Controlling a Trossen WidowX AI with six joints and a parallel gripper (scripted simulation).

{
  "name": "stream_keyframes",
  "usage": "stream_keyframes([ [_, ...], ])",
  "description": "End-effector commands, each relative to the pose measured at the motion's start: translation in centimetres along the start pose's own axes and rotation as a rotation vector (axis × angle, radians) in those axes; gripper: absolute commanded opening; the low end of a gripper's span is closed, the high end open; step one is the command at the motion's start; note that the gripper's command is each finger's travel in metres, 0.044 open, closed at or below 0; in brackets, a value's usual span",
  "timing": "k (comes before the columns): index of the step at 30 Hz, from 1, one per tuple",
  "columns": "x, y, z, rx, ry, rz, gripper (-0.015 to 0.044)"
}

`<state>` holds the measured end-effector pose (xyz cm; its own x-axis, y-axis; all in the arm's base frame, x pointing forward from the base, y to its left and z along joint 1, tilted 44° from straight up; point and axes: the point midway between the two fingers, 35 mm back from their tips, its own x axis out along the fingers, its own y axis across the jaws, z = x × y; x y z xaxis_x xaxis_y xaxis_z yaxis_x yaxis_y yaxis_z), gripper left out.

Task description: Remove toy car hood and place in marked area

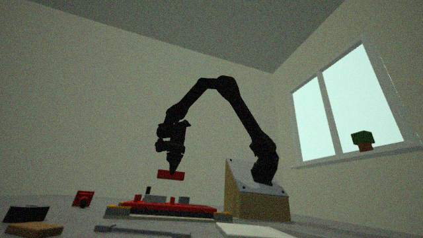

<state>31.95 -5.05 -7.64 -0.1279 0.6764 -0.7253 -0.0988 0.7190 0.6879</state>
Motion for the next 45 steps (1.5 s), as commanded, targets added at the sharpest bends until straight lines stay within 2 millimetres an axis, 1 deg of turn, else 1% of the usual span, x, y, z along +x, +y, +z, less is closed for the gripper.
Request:
stream_keyframes([
  [1,0.1,-0.2,0.0,-0.006,0.0,-0.005,0.0],
  [45,2.9,-0.3,0.2,-0.006,-0.001,-0.005,0.0],
])
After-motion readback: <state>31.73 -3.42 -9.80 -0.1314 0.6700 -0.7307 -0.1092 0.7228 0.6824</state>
